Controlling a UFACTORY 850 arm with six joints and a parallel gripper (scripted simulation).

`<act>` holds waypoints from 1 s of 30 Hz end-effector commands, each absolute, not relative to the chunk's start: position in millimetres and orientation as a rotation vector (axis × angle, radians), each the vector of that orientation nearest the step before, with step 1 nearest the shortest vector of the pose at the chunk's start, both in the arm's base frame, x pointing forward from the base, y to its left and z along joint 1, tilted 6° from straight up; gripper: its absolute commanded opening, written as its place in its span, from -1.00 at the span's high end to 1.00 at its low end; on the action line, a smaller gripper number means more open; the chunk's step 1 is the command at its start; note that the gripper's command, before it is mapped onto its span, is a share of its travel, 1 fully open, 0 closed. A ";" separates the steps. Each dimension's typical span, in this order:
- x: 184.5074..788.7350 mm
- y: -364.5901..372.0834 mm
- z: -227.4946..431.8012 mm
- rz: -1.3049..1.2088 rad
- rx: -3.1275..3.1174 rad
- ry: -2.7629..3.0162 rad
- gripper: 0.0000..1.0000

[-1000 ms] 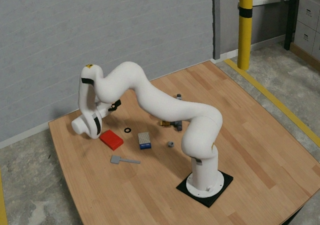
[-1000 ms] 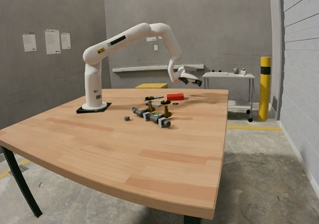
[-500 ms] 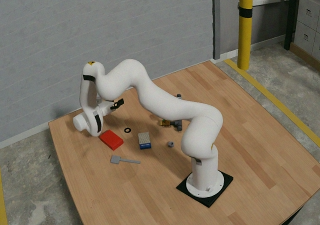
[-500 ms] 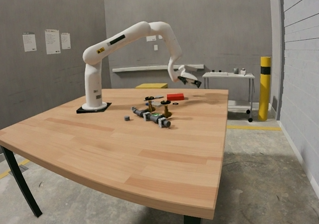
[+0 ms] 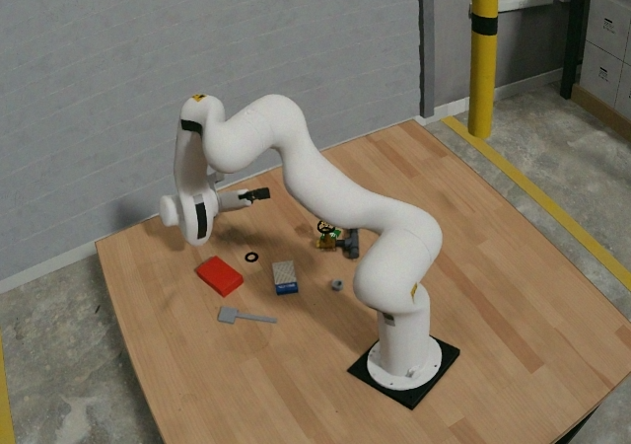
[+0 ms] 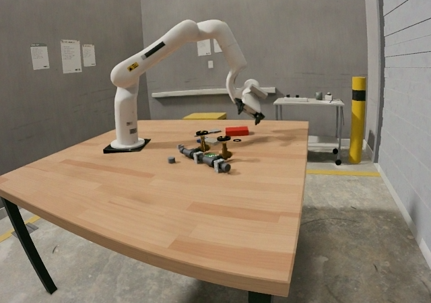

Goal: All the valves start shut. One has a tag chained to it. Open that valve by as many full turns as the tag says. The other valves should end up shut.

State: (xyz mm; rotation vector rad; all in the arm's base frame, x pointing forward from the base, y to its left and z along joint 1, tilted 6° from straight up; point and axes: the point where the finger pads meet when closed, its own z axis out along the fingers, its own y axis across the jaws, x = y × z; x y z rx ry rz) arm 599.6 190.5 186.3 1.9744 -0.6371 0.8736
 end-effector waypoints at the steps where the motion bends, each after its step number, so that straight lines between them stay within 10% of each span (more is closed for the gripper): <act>1: 590.8 167.1 185.5 0.699 2.033 -0.598 -1.00; 30: 531.1 85.8 180.5 0.001 2.445 -0.362 -1.00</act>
